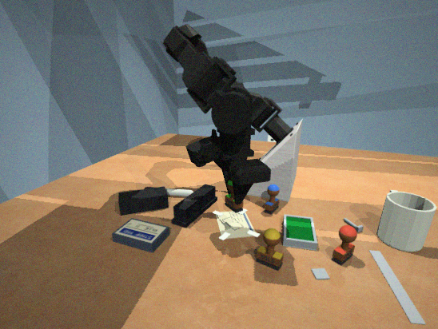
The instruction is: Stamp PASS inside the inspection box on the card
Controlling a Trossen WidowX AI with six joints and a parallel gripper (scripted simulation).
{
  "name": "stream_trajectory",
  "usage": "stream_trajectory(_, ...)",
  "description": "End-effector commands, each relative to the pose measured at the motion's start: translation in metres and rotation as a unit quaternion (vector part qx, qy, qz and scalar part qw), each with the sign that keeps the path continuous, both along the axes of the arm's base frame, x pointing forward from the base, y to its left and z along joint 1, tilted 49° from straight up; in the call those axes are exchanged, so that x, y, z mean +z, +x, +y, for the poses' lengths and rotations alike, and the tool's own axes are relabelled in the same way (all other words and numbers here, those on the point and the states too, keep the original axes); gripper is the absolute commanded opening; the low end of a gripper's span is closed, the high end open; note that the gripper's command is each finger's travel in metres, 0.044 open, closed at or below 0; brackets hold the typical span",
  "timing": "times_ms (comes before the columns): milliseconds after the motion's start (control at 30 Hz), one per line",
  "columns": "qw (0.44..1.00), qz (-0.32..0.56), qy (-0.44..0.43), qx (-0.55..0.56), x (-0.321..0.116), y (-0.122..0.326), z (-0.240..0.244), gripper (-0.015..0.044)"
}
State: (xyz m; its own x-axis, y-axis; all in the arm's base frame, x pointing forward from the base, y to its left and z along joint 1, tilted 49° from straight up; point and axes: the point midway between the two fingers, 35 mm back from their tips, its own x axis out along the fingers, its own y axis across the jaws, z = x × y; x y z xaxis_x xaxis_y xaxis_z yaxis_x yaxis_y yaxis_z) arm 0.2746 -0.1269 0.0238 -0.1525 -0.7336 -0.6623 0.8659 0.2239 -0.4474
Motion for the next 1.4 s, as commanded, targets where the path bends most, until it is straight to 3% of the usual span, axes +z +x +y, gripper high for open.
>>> stream_trajectory(0,1.0,0.001,-0.001,0.002,-0.002,0.0,-0.002,0.0)
stream_trajectory(1367,1.0,0.003,-0.003,0.004,-0.019,-0.006,-0.023,0.0)
